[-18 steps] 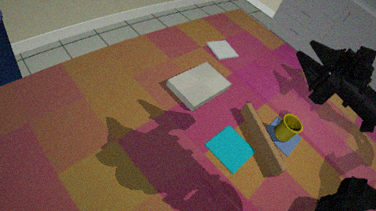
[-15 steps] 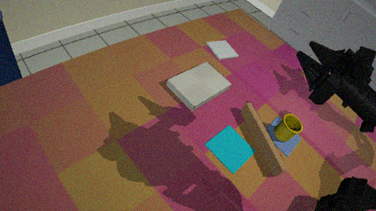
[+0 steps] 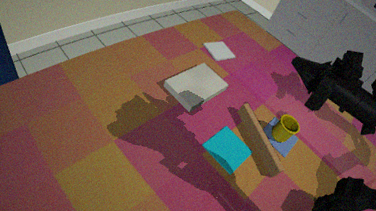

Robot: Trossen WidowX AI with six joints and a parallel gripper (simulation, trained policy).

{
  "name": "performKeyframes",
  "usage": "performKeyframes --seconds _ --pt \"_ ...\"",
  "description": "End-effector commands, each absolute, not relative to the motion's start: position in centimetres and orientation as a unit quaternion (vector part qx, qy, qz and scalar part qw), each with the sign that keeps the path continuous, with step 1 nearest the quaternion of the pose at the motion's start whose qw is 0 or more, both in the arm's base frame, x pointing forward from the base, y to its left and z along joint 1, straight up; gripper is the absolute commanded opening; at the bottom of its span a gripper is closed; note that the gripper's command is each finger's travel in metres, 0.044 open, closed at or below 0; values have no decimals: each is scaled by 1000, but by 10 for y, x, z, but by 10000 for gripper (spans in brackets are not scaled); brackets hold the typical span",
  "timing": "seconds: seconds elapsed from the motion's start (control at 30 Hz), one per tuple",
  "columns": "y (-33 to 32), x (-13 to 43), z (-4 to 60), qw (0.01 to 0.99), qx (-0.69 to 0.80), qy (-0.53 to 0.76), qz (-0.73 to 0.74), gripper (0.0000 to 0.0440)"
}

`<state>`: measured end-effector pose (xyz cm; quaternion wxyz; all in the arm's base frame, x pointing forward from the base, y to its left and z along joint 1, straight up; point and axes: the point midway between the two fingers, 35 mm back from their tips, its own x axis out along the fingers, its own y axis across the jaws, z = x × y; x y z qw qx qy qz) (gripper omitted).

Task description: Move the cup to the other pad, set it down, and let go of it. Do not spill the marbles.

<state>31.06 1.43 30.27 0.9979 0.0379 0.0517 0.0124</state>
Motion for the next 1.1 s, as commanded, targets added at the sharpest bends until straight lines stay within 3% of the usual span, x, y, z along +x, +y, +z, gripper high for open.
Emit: performKeyframes --seconds 0.0,0.23,1.07 --pt "19 311 297 995 55 82 17 67" --pt "28 311 291 988 82 129 25 139" --pt "47 302 256 936 131 327 9 100"
